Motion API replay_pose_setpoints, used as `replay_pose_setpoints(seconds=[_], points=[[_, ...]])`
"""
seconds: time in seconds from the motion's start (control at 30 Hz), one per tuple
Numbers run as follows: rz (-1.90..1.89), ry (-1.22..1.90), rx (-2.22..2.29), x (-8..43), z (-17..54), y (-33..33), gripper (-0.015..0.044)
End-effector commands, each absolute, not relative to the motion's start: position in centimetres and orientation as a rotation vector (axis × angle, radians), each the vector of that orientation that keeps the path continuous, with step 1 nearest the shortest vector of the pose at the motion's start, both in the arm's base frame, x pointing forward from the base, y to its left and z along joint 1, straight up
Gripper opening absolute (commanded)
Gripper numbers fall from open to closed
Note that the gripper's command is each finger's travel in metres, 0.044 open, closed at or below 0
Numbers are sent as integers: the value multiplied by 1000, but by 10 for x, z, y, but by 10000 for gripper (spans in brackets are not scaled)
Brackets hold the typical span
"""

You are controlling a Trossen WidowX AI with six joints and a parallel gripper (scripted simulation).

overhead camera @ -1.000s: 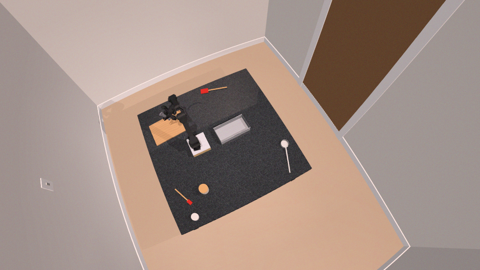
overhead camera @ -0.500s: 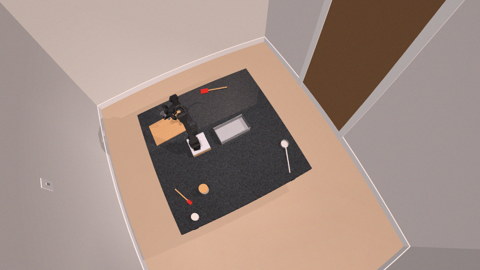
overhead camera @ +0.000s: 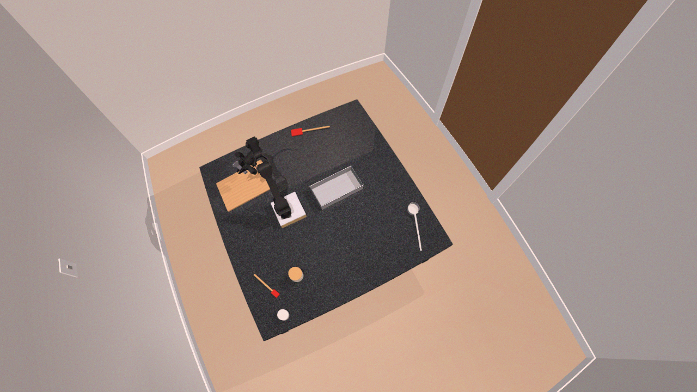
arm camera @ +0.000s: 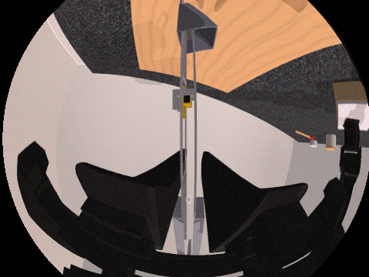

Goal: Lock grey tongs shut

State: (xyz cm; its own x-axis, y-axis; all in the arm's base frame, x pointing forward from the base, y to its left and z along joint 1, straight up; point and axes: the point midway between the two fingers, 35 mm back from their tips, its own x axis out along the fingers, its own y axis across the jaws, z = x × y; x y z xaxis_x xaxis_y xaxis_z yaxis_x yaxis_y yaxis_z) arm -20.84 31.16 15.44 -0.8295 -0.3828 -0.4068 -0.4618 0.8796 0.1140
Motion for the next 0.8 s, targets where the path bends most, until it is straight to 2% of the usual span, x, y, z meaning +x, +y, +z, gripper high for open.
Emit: replay_pose_setpoints(seconds=[0.0,0.3,0.77], points=[[293,2681,-624,-209,155,311,-150],[286,2642,-647,-211,153,308,-150],[278,2105,-737,-224,136,285,-150]])
